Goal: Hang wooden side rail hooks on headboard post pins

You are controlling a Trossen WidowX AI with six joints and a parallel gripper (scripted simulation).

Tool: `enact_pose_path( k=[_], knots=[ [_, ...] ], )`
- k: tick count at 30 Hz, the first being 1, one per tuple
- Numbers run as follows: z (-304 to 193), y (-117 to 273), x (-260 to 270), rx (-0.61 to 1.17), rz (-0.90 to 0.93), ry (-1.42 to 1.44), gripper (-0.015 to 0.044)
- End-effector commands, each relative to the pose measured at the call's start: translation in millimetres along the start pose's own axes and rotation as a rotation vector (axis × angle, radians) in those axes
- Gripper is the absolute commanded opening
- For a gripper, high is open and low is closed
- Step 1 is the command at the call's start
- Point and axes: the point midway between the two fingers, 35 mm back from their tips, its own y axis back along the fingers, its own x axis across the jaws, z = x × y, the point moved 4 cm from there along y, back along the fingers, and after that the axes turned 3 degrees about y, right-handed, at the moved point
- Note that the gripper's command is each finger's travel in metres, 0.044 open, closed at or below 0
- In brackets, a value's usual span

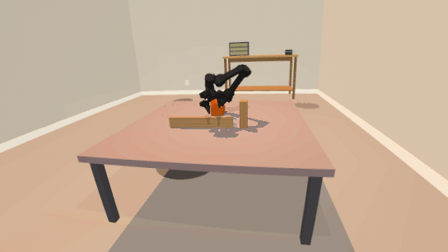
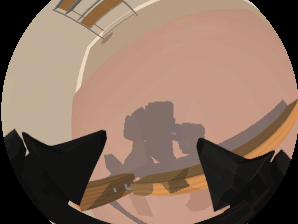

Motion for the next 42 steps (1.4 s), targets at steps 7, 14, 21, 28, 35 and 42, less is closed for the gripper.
enact_pose_path(
  k=[7, 14, 21, 28, 35, 42],
  knots=[
    [-10, 4, 9, 0.071, -0.421, -0.665, 0.0440],
    [-31, 18, 26, 0.117, -0.640, -0.911, 0.0440],
    [-42, 26, 35, 0.142, -0.722, -1.000, 0.0440],
    [-42, 26, 35, 0.142, -0.722, -1.000, 0.0440],
    [-42, 26, 35, 0.142, -0.722, -1.000, 0.0440],
    [-57, -1, 18, 0.143, -0.721, -1.000, 0.0440]
  ],
)
